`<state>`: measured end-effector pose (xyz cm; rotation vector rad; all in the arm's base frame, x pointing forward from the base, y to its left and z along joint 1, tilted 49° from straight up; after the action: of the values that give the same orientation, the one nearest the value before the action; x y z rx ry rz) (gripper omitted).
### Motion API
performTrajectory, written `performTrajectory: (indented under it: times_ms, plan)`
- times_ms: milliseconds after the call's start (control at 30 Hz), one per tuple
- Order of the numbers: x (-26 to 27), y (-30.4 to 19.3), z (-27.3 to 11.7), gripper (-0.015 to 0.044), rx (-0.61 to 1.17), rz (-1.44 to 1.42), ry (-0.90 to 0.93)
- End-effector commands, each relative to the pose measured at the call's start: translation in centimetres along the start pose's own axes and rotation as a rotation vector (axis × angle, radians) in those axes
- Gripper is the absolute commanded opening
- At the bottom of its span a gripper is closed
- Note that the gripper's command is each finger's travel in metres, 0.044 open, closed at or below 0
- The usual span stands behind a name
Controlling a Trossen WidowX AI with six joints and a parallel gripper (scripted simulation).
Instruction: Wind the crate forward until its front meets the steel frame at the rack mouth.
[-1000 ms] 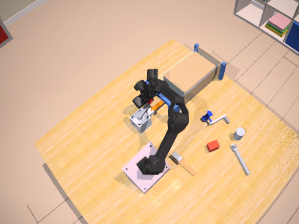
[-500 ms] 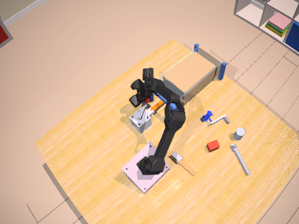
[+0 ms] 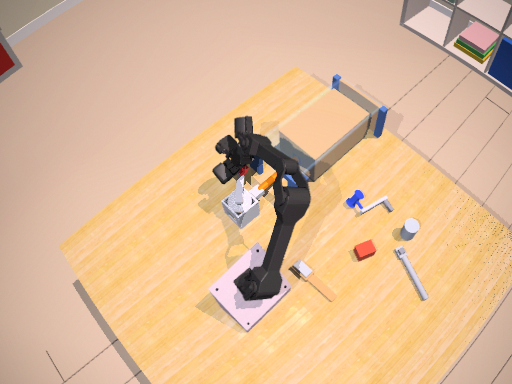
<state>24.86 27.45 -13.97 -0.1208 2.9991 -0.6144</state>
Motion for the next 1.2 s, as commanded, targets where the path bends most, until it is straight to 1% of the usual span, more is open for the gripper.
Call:
performTrajectory:
  times_ms: [0,1167]
  plan:
    - [1.6,0.9,0.5,0.0000,-0.011,-0.019,0.034]
    - [5.6,2.2,0.9,0.0000,-0.014,-0.020,0.036]
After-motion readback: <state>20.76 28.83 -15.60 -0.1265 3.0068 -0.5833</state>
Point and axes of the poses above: the point midway between the two fingers, 35 mm back from their tips, its own z axis out along the fingers, its own x axis across the jaws, y = z × x, the point moved 9 cm from there along -z, back along the fingers, and after that the axes turned 2 degrees about -z, right-handed, at the moved point
